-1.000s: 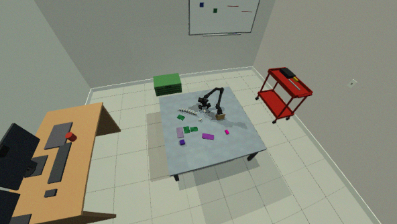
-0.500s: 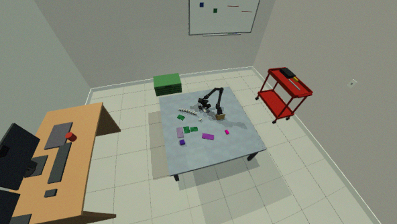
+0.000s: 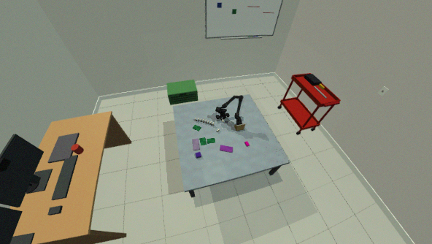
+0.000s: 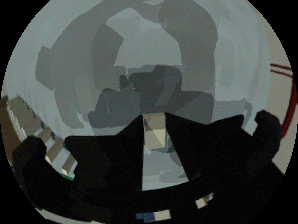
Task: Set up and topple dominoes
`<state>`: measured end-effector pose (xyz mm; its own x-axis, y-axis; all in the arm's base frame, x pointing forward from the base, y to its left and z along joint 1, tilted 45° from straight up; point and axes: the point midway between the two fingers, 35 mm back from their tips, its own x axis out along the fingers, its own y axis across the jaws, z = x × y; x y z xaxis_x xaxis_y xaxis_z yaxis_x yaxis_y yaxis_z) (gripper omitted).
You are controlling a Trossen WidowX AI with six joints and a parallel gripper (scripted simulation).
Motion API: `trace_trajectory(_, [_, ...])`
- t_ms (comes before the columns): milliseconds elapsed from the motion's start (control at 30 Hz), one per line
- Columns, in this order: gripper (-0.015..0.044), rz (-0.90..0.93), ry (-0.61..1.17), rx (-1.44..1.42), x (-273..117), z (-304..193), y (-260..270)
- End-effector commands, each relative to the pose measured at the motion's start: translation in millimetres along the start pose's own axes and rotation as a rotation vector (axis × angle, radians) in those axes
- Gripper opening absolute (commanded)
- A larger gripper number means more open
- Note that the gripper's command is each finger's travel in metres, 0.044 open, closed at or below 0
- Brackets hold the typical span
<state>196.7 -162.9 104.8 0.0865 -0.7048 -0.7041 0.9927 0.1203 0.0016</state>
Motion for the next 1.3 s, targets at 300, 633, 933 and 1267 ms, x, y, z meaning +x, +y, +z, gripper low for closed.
trace_trajectory(300, [0.0107,0.001,0.007,-0.005,-87,3,4])
trace_trajectory(633, [0.0107,0.001,0.009,-0.131,-119,6,6])
trace_trajectory(933, [0.0107,0.005,0.008,-0.921,-119,18,5])
trace_trajectory(1267, [0.0107,0.006,0.006,-1.398,-119,26,5])
